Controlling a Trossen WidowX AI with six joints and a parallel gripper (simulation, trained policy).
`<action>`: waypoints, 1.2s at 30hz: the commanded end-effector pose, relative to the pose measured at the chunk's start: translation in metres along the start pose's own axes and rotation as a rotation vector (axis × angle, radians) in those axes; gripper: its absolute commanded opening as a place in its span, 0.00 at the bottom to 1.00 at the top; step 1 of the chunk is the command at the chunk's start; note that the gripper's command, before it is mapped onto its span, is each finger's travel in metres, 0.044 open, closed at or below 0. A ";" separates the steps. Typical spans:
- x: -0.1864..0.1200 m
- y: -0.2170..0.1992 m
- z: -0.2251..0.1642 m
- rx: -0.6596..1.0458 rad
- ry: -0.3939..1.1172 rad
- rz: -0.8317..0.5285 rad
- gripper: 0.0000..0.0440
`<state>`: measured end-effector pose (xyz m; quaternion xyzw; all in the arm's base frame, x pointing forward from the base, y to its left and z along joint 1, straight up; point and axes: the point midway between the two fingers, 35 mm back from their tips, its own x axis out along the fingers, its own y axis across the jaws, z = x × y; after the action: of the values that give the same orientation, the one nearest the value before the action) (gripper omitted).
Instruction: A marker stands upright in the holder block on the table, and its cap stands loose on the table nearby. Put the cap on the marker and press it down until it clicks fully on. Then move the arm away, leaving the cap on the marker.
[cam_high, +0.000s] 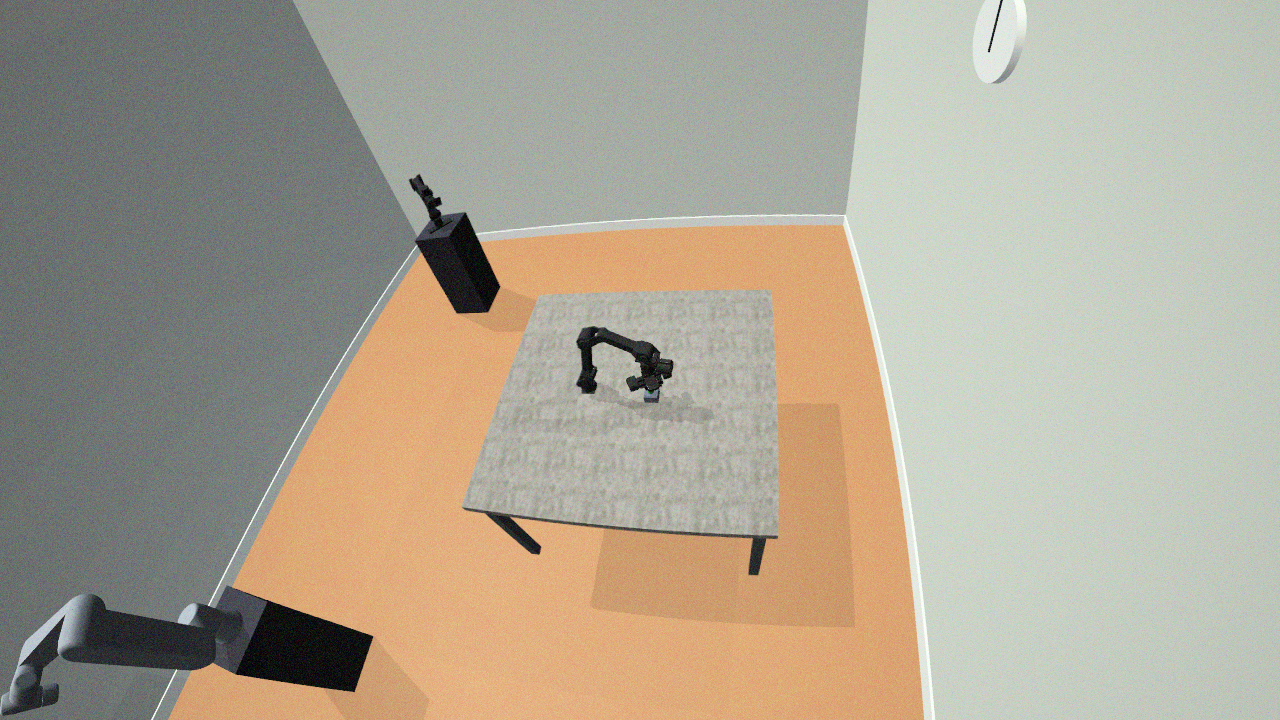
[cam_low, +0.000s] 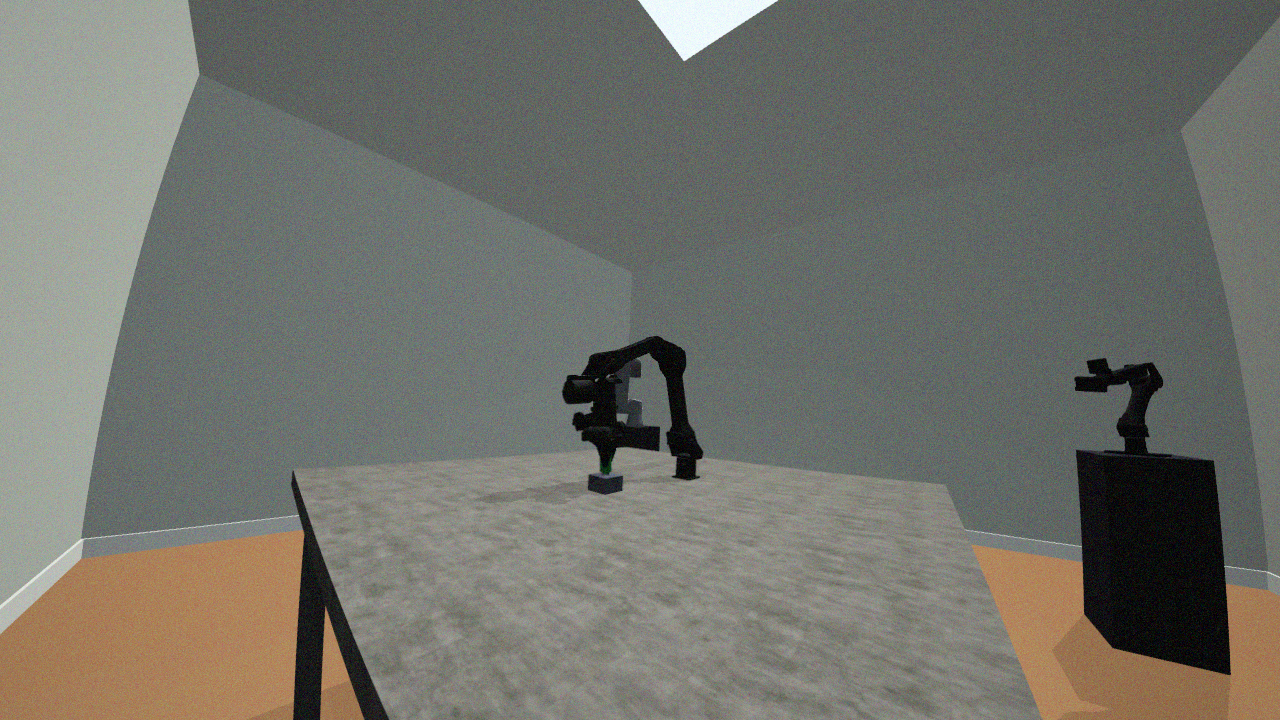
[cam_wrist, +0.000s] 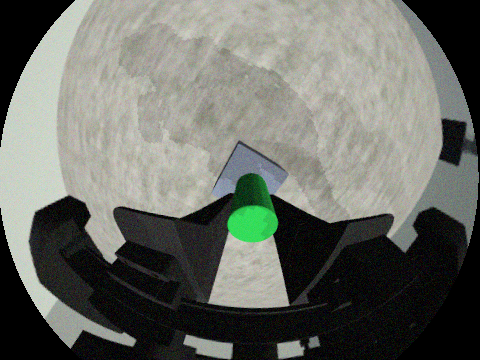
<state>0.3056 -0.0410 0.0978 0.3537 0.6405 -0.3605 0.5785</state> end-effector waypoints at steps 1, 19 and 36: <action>0.017 -0.008 0.002 0.002 0.012 -0.056 0.33; 0.015 -0.017 -0.009 -0.026 0.027 -0.041 0.99; -0.037 -0.012 -0.005 -0.023 -0.067 0.067 1.00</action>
<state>0.2936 -0.0431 0.1239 0.3527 0.6213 -0.3488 0.6066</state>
